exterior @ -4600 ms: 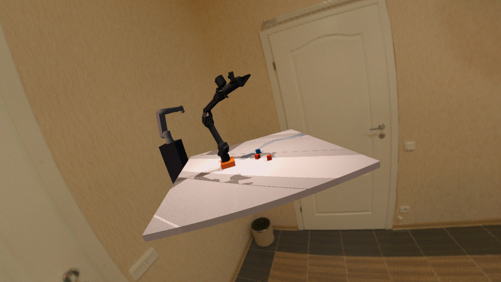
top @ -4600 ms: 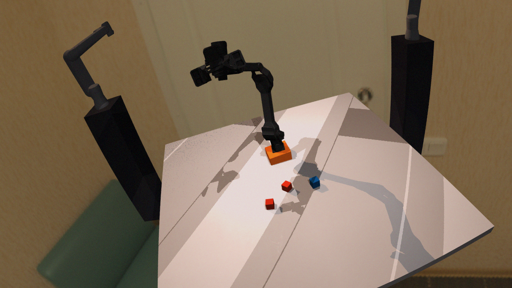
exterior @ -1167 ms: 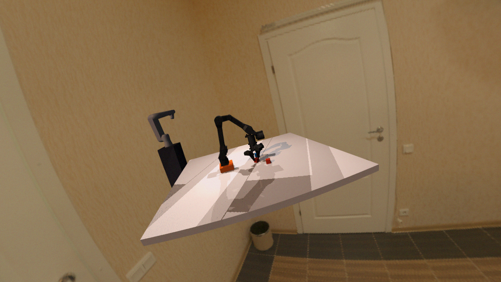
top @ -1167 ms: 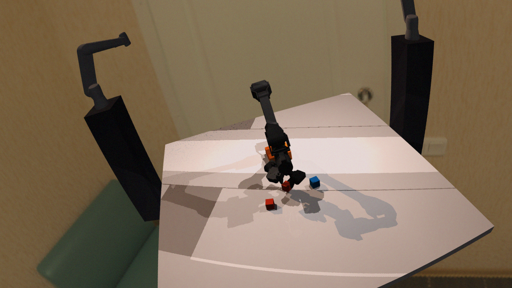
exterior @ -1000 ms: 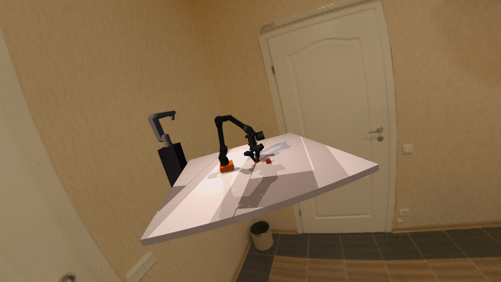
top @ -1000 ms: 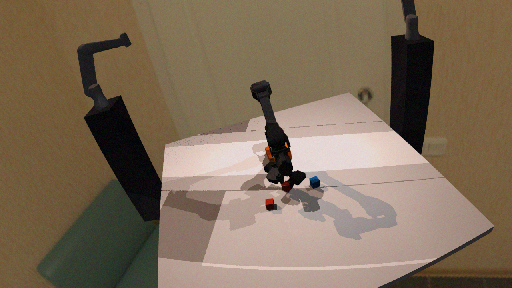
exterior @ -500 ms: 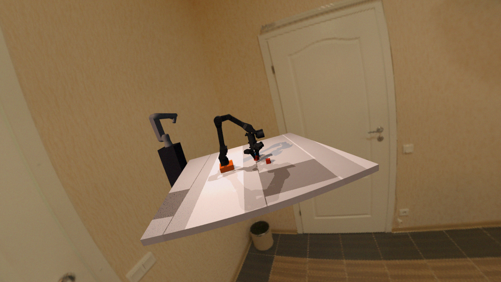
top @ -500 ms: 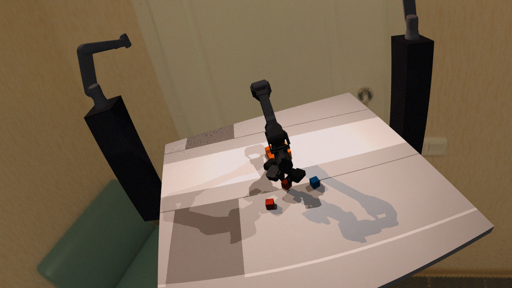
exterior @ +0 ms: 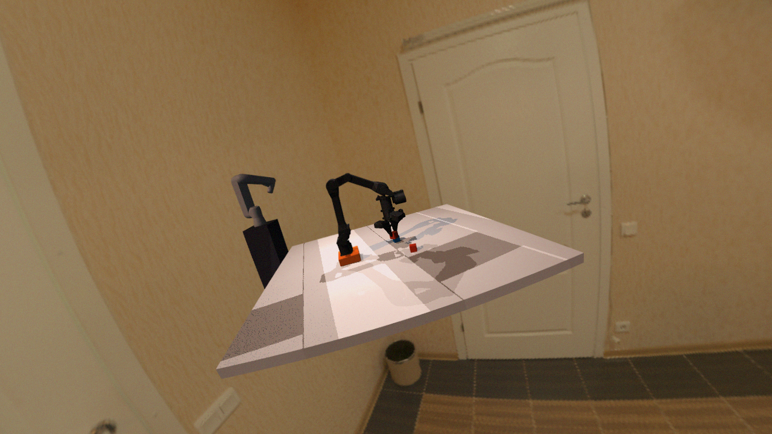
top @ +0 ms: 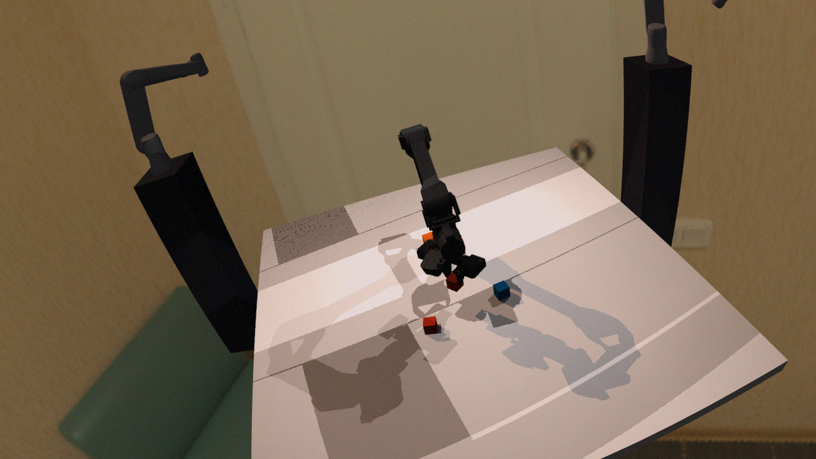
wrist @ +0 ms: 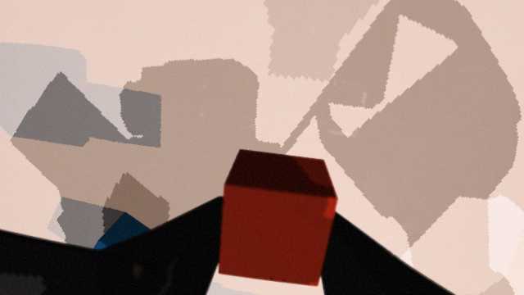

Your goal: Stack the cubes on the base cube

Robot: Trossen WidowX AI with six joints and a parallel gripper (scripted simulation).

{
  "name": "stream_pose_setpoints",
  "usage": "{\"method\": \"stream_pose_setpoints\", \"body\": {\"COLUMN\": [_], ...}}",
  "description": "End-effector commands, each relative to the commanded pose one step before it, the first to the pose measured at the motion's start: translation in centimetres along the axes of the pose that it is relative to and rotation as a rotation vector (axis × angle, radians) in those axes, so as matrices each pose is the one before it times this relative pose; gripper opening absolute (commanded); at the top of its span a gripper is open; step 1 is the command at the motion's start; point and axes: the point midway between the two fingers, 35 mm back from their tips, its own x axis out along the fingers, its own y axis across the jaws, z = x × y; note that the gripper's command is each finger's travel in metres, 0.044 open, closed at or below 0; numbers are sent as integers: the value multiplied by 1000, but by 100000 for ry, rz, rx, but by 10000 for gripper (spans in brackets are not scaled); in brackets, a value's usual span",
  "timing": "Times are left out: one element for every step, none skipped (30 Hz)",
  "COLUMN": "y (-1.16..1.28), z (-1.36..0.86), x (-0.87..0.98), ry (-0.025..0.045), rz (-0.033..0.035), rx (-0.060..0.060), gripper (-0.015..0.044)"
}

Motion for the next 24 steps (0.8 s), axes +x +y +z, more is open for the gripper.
{"method": "stream_pose_setpoints", "body": {"y": [-66,-21,-24,-28,-31,-34,-38,-41,-44,-48,-42,-27,-9,41,124,206,249,248,248,247,246,246,245,244], "z": [21,-19,-21,-24,-27,-29,-32,-35,-37,-40,-35,-22,-7,-26,-77,-130,-159,-161,-163,-165,-167,-169,-171,-173], "x": [-1256,-323,-323,-324,-324,-325,-325,-325,-325,-325,-270,-162,-54,15,45,75,91,91,92,92,92,93,93,94], "ry": [-445,3,4,4,4,5,5,5,5,6,5,3,1,4,12,20,24,24,24,24,24,24,24,24], "rz": [-217,0,0,0,-1,-1,-2,-2,-2,-3,-3,-2,-1,7,20,34,40,39,38,37,37,36,35,34], "rx": [609,0,0,0,0,0,0,0,0,0,0,0,0,-88,-264,-440,-533,-533,-533,-533,-533,-533,-533,-533], "gripper": [105,105,105,105,105,105,105,105,105,105,105,105,105,105,105,105,105,105,105,105,105,105,105,105]}}
